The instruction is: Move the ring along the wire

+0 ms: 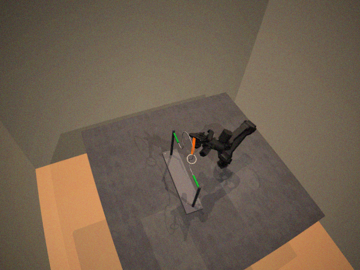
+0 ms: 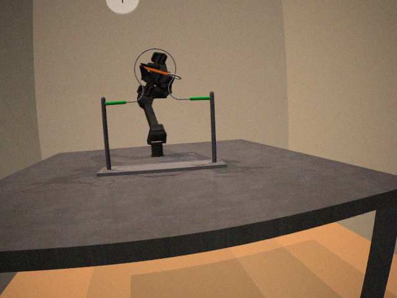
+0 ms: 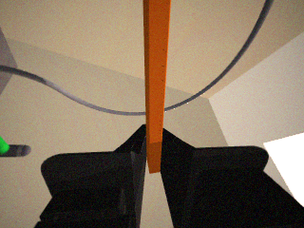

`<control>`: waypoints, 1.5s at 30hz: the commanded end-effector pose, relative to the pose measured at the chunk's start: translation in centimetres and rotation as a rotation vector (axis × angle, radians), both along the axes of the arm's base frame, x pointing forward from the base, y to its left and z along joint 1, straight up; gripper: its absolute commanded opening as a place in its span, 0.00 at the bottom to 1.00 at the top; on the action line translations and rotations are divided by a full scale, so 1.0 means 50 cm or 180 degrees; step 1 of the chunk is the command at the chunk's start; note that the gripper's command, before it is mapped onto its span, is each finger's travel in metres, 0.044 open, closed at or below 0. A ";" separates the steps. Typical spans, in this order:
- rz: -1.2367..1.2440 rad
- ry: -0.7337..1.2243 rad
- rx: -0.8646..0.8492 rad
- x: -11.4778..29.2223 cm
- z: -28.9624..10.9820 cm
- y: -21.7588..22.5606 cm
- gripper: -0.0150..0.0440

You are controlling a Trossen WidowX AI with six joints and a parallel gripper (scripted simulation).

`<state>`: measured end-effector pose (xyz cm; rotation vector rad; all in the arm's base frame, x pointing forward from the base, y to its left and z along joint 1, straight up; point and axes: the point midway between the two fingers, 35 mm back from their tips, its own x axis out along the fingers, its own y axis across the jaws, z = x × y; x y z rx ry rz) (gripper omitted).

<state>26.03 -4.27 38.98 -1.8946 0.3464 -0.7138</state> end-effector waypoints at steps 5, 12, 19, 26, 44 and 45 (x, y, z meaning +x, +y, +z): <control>-0.0004 0.0019 -0.0291 0.000 0.005 0.002 0.00; -0.0007 0.0032 -0.0447 -0.001 0.003 0.000 0.00; -0.0009 0.0031 -0.0450 -0.001 -0.007 -0.008 0.00; -0.0092 -0.0019 -0.0342 -0.008 -0.024 -0.015 0.00; -0.0265 -0.0152 0.0786 -0.022 -0.137 -0.046 0.00; -0.0265 -0.0155 0.0843 -0.022 -0.142 -0.047 0.00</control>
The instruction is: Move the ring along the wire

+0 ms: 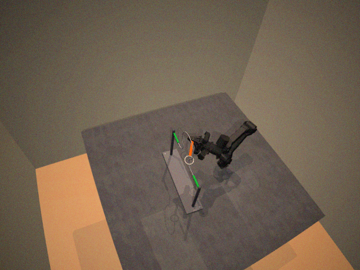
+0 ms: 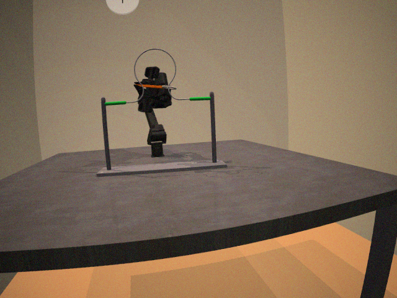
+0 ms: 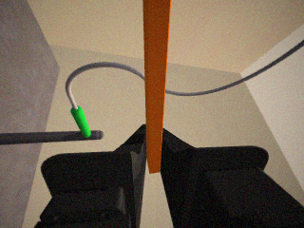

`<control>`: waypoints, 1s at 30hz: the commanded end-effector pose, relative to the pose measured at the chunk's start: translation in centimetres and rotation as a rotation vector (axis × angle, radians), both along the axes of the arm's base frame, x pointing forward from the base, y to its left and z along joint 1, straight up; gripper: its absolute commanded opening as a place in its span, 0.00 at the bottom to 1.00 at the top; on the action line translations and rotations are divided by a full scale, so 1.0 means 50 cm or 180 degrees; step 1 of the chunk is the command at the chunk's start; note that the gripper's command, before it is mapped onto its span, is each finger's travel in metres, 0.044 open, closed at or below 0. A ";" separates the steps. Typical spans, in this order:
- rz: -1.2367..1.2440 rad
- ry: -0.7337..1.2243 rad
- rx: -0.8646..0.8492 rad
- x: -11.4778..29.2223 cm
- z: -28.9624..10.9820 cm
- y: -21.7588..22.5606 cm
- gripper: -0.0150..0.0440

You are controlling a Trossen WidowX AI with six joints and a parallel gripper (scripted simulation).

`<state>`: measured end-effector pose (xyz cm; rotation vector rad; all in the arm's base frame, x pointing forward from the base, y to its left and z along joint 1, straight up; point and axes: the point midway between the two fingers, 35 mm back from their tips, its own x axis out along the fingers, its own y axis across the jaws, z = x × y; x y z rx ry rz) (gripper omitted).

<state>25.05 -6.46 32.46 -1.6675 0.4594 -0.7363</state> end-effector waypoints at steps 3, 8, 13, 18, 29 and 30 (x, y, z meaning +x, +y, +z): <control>-0.0004 -0.0053 0.0369 -0.002 -0.032 -0.005 0.00; -0.0001 -0.0088 0.0770 -0.001 -0.070 -0.005 0.00; 0.0002 -0.0122 0.1169 0.000 -0.107 0.000 0.00; 0.0031 -0.0161 0.1569 0.003 -0.143 0.008 0.00; 0.0288 -0.0286 0.2427 0.024 -0.221 0.034 0.00; 0.0290 -0.0296 0.2508 0.024 -0.227 0.039 0.00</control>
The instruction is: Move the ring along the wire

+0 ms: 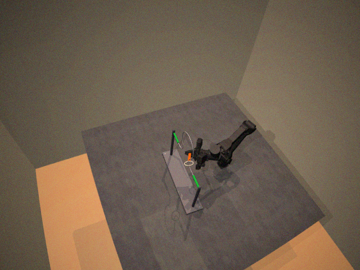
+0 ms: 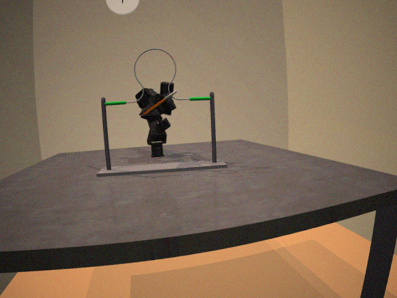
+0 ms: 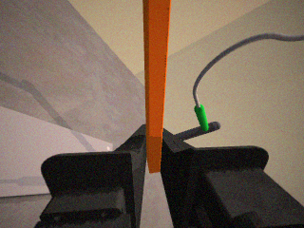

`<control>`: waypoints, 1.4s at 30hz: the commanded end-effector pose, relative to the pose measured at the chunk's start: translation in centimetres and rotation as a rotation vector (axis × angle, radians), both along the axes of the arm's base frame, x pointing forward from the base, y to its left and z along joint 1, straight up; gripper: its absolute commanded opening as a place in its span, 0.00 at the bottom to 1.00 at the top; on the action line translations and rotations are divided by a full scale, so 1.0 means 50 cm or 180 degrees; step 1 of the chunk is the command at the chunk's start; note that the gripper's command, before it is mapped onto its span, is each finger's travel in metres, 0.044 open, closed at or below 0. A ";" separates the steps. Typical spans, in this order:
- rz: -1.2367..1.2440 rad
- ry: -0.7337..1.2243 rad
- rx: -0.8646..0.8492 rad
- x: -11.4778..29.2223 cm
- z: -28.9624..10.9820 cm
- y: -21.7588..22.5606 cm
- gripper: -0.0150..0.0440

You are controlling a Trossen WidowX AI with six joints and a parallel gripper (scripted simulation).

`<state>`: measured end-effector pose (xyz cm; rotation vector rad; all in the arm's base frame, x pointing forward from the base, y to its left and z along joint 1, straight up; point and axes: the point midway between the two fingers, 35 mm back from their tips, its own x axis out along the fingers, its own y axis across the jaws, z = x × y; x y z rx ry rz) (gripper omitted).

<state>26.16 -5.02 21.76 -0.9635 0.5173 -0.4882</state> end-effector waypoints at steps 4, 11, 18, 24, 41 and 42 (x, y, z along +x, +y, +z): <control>0.0026 -0.0061 0.0512 0.004 -0.038 0.029 0.00; 0.0035 -0.0111 0.1065 0.008 -0.075 0.068 0.00; 0.0043 -0.0160 0.1603 0.013 -0.105 0.111 0.00; 0.0050 -0.0200 0.2035 0.016 -0.123 0.150 0.00; 0.0065 -0.0290 0.2959 0.025 -0.144 0.250 0.00; 0.0066 -0.0293 0.2991 0.025 -0.144 0.254 0.00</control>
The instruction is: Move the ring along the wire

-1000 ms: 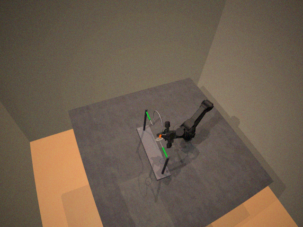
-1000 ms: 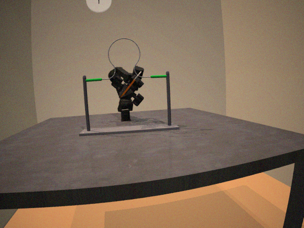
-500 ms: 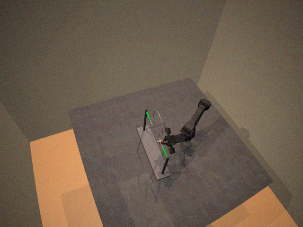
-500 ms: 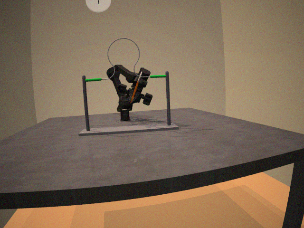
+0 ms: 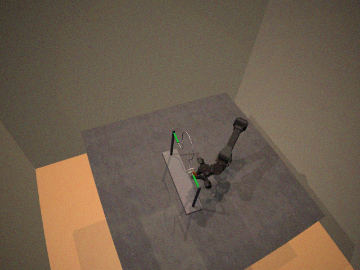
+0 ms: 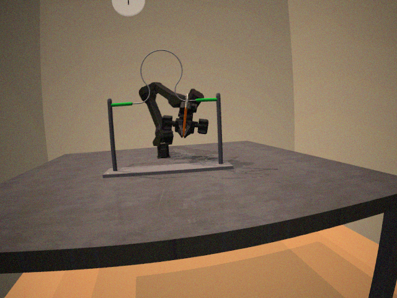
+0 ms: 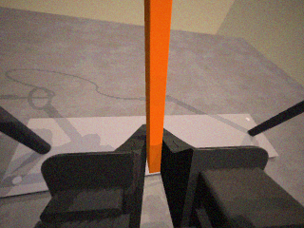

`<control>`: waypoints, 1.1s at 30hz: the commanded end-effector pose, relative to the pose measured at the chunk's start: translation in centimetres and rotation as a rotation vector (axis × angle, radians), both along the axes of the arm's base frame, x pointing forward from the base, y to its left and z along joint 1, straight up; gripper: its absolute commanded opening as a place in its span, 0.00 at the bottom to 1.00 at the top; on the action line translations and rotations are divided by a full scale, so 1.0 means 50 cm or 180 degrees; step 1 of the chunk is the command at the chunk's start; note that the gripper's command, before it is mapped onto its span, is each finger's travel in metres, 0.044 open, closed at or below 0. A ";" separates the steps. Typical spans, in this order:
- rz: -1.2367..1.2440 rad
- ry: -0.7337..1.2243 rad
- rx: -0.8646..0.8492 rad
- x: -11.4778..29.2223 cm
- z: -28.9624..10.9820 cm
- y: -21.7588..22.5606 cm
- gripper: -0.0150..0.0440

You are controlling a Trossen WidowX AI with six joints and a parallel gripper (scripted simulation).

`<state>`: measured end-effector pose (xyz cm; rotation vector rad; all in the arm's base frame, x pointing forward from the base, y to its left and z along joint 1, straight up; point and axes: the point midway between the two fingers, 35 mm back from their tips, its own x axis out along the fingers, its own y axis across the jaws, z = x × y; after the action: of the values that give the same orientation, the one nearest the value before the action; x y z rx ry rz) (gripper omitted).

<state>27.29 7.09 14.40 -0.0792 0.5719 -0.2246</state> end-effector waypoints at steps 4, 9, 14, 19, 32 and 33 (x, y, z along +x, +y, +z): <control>0.0000 -0.0038 0.0224 0.004 0.003 0.030 0.00; 0.0002 -0.0049 0.0296 0.005 0.003 0.045 0.00; 0.0003 -0.0059 0.0332 0.006 0.003 0.058 0.00; 0.0005 -0.0068 0.0347 0.007 0.003 0.070 0.00; 0.0009 -0.0094 0.0347 0.009 0.003 0.097 0.00; 0.0009 -0.0096 0.0346 0.009 0.003 0.099 0.00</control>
<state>27.64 11.76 14.29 0.0184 0.5625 -0.1878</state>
